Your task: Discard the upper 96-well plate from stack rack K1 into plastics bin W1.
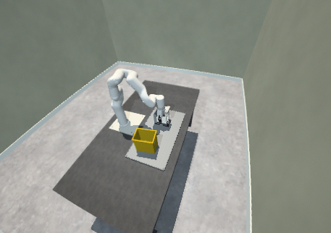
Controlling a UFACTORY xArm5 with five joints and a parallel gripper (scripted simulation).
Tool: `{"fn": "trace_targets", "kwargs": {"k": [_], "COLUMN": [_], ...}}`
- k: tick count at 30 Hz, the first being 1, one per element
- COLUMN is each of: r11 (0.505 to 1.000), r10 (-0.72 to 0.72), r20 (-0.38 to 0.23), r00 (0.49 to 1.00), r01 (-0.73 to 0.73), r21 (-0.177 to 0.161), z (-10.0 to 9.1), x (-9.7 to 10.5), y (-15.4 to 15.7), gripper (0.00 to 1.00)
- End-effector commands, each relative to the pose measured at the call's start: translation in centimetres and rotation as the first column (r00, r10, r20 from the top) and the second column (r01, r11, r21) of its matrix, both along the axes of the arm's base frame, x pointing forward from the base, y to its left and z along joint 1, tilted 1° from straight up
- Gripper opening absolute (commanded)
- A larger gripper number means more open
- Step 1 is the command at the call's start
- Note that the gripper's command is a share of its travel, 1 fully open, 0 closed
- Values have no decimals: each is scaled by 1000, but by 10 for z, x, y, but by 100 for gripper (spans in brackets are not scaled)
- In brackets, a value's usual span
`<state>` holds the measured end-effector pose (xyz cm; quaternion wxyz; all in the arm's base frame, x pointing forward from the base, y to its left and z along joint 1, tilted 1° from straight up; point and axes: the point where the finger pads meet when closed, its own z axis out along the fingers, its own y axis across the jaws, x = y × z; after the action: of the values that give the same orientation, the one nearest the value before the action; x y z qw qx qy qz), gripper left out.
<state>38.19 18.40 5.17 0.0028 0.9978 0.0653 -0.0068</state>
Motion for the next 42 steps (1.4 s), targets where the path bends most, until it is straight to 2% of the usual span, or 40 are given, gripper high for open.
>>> {"fn": "trace_targets", "kwargs": {"k": [1,19,42], "r11": [1000,1000,1000], "r10": [0,0,0], "r20": [3,3,3], "r00": [1000,1000,1000], "r01": [0,0,0], "r21": [2,2,2], "z": [1,1,14], "x": [1,1,1], "y": [1,1,0], "gripper": [0,0,0]}}
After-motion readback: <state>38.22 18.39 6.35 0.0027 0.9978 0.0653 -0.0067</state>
